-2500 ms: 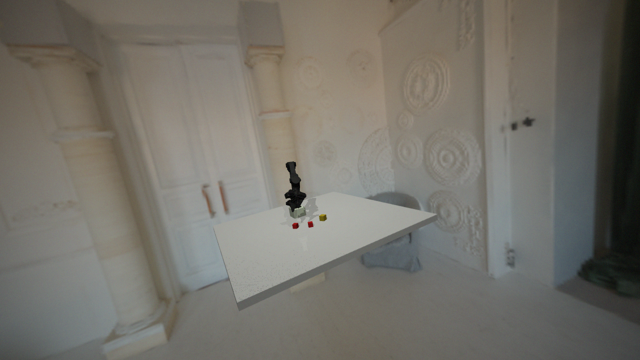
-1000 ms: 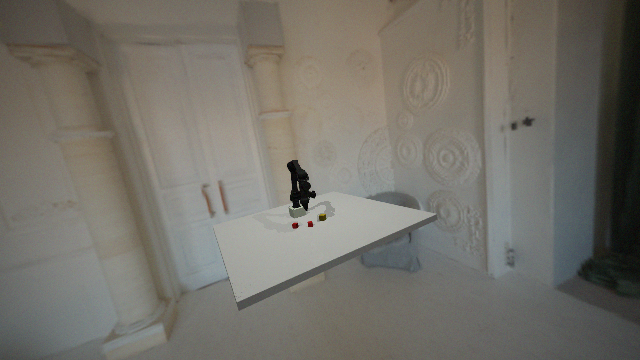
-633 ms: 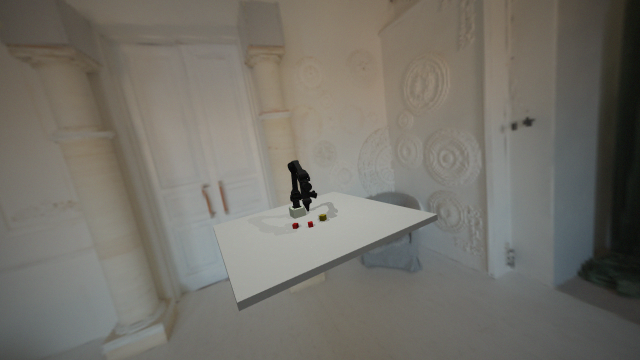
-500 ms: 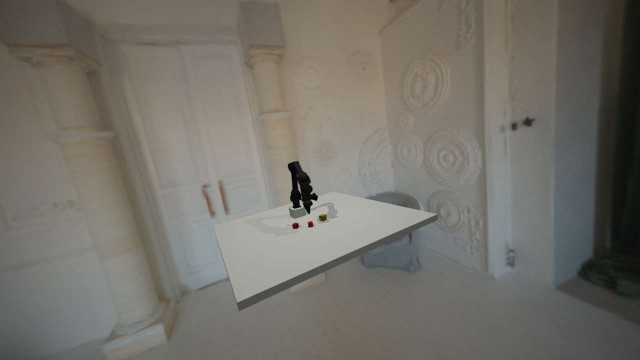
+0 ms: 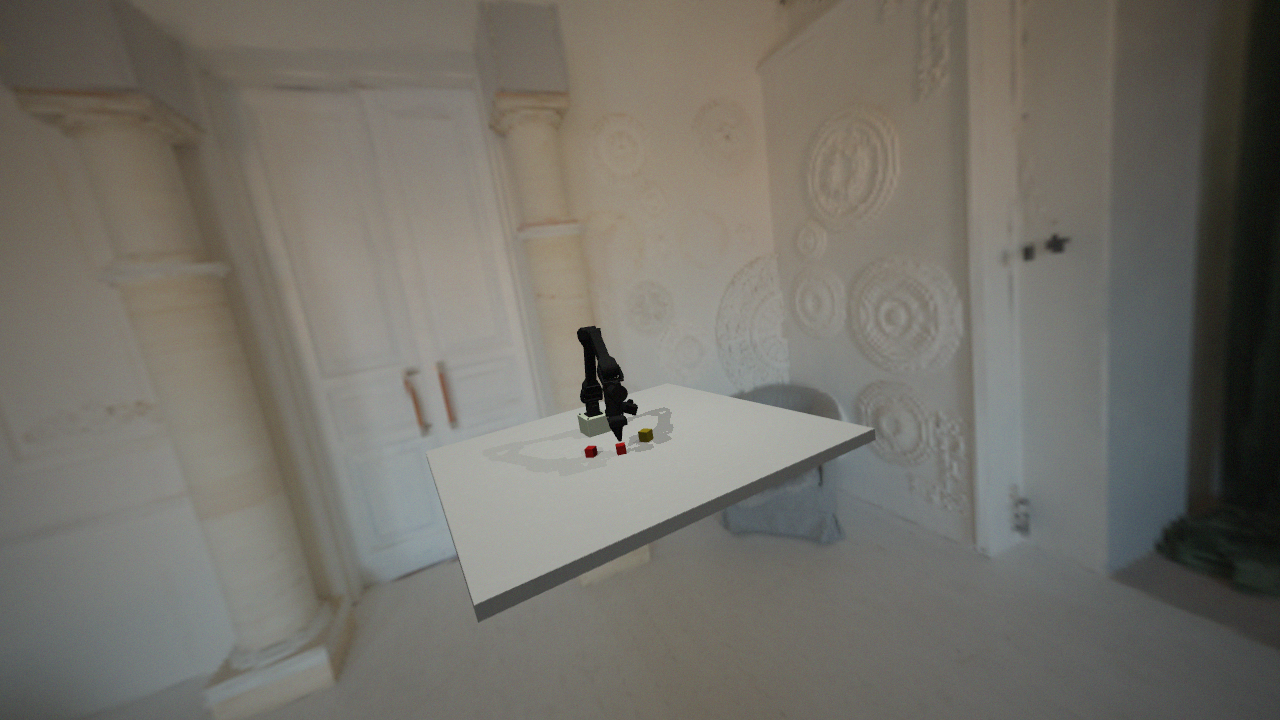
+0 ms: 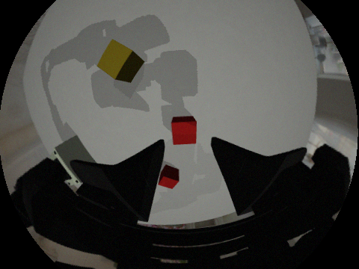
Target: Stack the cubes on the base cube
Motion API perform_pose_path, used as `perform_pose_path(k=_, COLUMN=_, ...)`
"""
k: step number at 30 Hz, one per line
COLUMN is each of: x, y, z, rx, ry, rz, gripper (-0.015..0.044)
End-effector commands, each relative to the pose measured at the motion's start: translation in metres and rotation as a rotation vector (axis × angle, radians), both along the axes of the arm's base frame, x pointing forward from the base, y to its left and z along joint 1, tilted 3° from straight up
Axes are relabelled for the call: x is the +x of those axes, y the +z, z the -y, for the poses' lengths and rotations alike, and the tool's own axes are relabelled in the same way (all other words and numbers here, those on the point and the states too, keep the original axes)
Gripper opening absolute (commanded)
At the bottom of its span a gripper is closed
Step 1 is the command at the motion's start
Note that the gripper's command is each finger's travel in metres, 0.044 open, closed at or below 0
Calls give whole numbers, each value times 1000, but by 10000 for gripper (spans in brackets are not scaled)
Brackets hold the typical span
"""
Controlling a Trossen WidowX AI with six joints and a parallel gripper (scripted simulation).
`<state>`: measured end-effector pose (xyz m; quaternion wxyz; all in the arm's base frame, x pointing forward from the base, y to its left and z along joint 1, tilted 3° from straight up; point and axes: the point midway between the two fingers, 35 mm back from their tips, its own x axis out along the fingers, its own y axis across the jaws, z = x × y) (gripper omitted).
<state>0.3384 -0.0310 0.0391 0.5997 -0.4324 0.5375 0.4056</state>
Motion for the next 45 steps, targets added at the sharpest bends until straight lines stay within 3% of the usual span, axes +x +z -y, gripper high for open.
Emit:
perform_pose_path(k=1, x=-2, y=-8, z=-1, rx=4, ry=4, rz=-11, gripper=265)
perform_pose_path(k=23, x=1, y=-40, z=-2, rx=5, ry=4, rz=-11, gripper=265)
perform_pose_path(k=29, x=1, y=-40, z=-2, rx=5, ry=4, rz=-11, gripper=107)
perform_pose_path(k=45, x=3, y=-5, z=0, rx=4, ry=4, rz=-10, gripper=105)
